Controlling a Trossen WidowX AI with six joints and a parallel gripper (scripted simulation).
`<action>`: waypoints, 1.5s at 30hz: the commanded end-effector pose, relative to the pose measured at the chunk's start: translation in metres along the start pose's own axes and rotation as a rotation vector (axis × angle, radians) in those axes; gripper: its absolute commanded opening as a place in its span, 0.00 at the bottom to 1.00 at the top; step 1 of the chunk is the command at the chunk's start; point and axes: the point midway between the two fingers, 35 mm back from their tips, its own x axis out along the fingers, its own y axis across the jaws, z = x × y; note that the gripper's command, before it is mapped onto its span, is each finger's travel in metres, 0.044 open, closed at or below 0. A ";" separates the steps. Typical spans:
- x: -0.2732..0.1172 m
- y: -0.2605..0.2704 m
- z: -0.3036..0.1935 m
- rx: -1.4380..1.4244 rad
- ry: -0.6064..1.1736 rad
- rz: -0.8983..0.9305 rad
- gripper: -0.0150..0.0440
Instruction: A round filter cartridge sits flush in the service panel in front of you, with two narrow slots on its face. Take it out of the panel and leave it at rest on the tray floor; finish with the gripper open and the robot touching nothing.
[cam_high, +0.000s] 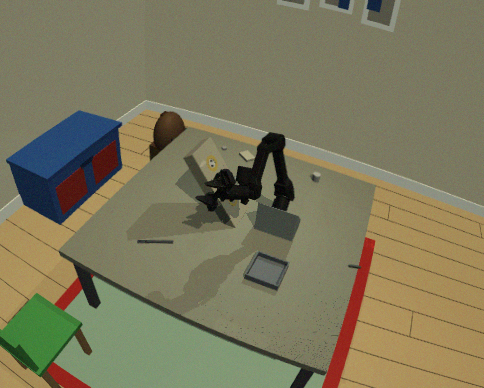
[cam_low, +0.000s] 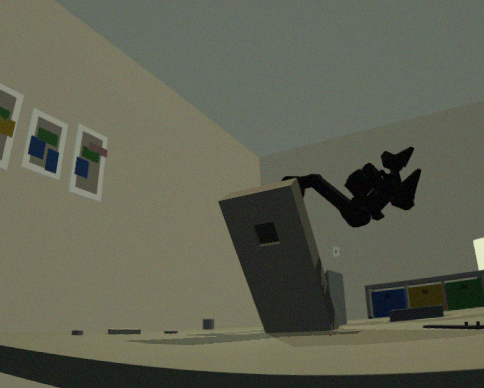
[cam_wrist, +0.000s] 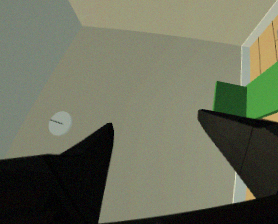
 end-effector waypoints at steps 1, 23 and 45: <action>0.000 -0.001 0.002 0.008 -0.002 -0.009 0.89; -0.138 -0.071 0.201 0.714 -0.707 -0.765 0.40; -0.219 -0.078 0.252 0.787 -1.011 -0.823 0.40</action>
